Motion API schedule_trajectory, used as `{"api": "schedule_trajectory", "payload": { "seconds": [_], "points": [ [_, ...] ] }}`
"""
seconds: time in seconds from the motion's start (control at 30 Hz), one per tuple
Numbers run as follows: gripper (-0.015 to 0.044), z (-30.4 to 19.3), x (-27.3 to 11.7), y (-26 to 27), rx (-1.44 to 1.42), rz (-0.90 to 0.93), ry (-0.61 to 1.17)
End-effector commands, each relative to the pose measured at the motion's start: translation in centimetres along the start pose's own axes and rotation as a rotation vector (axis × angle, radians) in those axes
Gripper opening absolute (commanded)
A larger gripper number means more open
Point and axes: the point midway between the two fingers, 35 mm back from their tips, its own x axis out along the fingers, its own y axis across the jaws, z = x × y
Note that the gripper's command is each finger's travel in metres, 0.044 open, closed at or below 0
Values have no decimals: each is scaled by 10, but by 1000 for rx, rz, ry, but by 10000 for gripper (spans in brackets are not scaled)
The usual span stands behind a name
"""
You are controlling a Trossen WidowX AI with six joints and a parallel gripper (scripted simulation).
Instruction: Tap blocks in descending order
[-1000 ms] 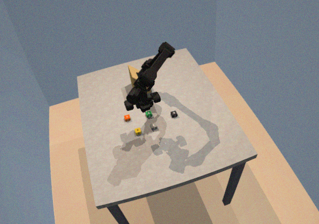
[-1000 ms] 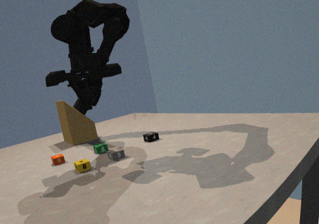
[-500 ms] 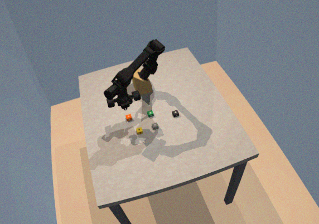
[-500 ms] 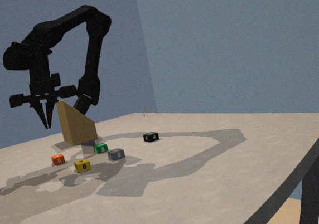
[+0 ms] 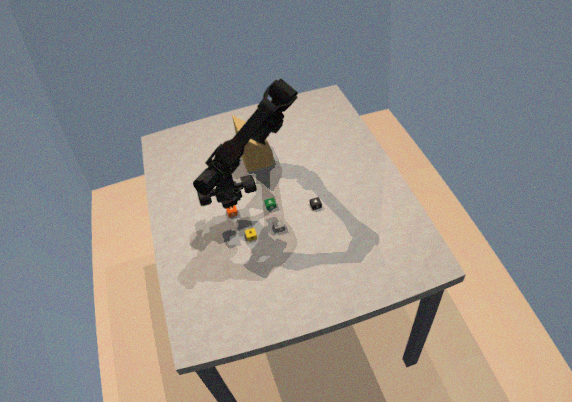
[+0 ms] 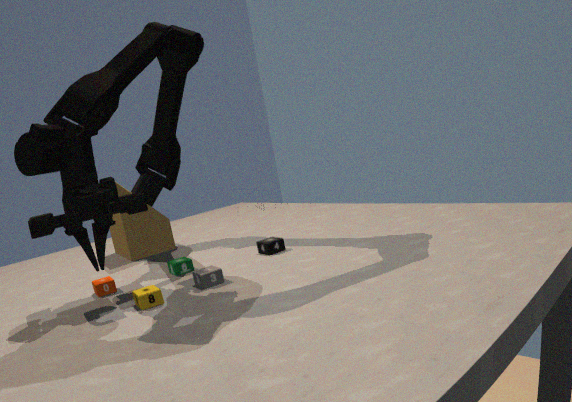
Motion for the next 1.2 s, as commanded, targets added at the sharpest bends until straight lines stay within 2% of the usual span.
{"api": "schedule_trajectory", "payload": {
  "seconds": [0.0,0.53,0.63,0.77,0.87,1.17],
  "points": [
    [20,-1,8,1,7,7,2],
    [20,-1,24,1,7,8,2],
    [20,-1,-3,1,6,6,2],
    [20,-1,-6,1,7,7,2],
    [99,5,-11,17,-20,-11,-5],
    [335,54,-52,134,-4,-43,-10]
  ]
}}
